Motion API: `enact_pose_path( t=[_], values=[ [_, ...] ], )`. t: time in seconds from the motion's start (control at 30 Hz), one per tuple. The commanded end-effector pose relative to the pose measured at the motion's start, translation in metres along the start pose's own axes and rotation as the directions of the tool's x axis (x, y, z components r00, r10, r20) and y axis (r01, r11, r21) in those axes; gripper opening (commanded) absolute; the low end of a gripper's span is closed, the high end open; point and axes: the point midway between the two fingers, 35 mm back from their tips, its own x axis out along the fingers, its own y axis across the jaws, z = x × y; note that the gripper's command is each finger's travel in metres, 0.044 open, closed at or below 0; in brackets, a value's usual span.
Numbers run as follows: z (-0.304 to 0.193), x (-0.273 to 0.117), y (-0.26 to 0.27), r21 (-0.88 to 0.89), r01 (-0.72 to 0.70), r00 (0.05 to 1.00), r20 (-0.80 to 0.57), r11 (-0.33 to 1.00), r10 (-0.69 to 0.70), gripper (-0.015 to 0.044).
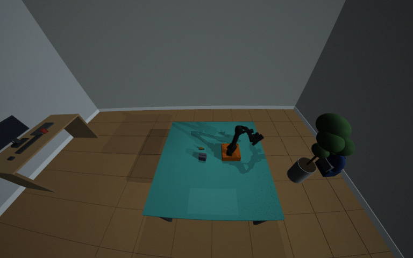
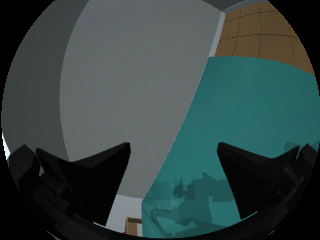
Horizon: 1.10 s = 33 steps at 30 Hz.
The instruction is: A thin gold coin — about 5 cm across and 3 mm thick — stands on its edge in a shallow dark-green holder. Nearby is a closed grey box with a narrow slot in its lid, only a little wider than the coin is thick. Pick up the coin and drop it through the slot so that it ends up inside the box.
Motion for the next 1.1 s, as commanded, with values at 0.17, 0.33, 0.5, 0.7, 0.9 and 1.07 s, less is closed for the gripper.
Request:
enact_pose_path(
  t=[0.17,0.33,0.5,0.7,0.9,1.07],
  values=[
    [-0.015,0.041,0.007,-0.023,0.031,0.994,-0.106,0.999,-0.033,0.0243],
    [-0.048,0.100,0.024,-0.123,0.065,0.962,-0.257,0.990,-0.095,0.0161],
    [-0.101,0.154,0.039,-0.248,0.065,0.890,-0.423,0.967,-0.168,0.0161],
    [-0.185,0.198,0.061,-0.391,0.015,0.750,-0.604,0.920,-0.269,0.0161],
    [-0.279,0.214,0.086,-0.531,-0.107,0.575,-0.723,0.840,-0.383,0.0161],
    [-0.356,0.205,0.104,-0.623,-0.257,0.420,-0.761,0.739,-0.495,0.0161]
  ],
)
